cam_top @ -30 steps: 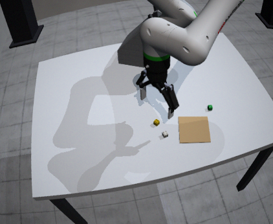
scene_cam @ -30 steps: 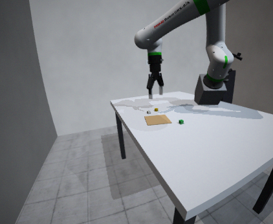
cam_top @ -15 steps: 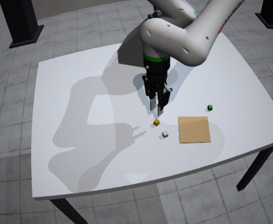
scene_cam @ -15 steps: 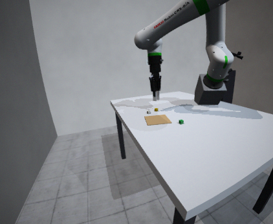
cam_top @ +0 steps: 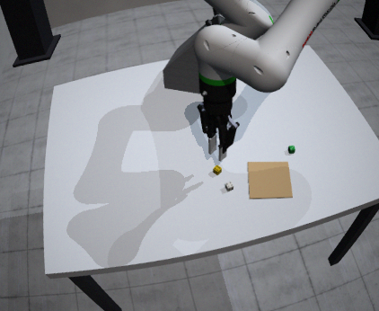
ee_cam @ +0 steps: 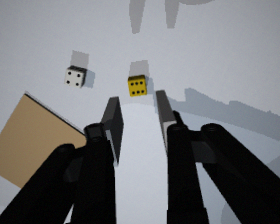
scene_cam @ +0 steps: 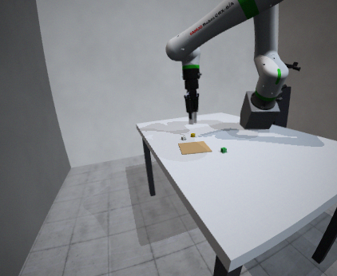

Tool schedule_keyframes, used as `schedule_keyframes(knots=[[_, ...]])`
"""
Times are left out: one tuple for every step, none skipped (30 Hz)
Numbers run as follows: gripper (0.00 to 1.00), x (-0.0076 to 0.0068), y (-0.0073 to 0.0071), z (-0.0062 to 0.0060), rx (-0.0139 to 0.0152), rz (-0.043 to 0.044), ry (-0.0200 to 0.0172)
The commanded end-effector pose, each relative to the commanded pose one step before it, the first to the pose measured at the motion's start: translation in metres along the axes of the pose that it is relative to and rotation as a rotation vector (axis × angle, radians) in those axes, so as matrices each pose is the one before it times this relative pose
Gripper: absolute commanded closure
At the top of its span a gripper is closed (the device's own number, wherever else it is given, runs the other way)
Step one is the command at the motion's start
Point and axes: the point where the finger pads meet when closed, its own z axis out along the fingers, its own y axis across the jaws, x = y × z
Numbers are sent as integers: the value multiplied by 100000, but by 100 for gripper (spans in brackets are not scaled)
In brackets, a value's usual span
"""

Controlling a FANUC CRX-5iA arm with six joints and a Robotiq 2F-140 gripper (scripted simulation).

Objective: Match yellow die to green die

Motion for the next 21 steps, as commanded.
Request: schedule_keyframes(knots=[[79,20,3,-20,3,5,43],[79,0,0,0,0,0,0],[79,0,0,0,0,0,0],[79,0,0,0,0,0,0],[79,0,0,0,0,0,0],[79,0,0,2,1,0,0],[79,0,0,4,2,-1,-1],[79,0,0,8,4,-2,-1],[79,0,0,13,6,-3,-2],[79,0,-1,18,9,-4,-3],[79,1,-1,24,12,-5,-4],[79,1,-1,31,16,-7,-5],[79,1,-1,39,19,-9,-6],[79,1,-1,47,23,-10,-7],[79,1,-1,55,27,-12,-8],[79,1,-2,63,31,-14,-9],[79,1,-2,71,35,-15,-10],[79,0,0,0,0,0,0],[79,0,0,0,0,0,0],[79,2,-2,80,39,-17,-11],[79,2,-2,89,15,-6,-4]])
